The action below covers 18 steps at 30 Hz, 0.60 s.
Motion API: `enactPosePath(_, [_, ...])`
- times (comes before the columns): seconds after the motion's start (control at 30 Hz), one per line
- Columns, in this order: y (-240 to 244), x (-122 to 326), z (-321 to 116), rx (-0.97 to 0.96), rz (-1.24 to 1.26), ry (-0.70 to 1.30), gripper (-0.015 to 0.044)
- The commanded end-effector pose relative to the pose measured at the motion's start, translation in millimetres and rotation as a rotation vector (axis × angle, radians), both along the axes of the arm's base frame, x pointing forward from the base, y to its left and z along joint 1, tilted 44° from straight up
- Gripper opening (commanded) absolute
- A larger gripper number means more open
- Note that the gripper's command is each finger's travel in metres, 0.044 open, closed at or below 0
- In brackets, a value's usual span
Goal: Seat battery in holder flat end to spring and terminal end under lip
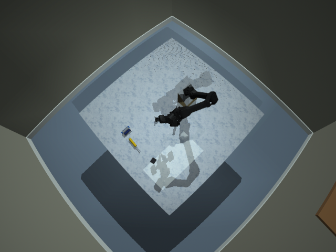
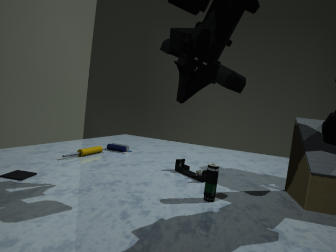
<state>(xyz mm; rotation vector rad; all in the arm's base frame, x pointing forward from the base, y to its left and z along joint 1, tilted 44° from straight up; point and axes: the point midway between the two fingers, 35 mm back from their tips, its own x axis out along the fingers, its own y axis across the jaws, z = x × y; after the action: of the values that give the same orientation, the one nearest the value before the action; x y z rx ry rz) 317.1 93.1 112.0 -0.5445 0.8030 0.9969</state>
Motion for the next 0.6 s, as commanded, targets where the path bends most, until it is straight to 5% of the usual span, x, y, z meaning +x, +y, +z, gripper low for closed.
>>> enactPosePath(0.0, [32, -40, -33, 0.160, 0.371, 0.271, 0.0000])
enactPosePath(0.57, [60, -44, -64, 0.165, 0.379, 0.277, 0.0000])
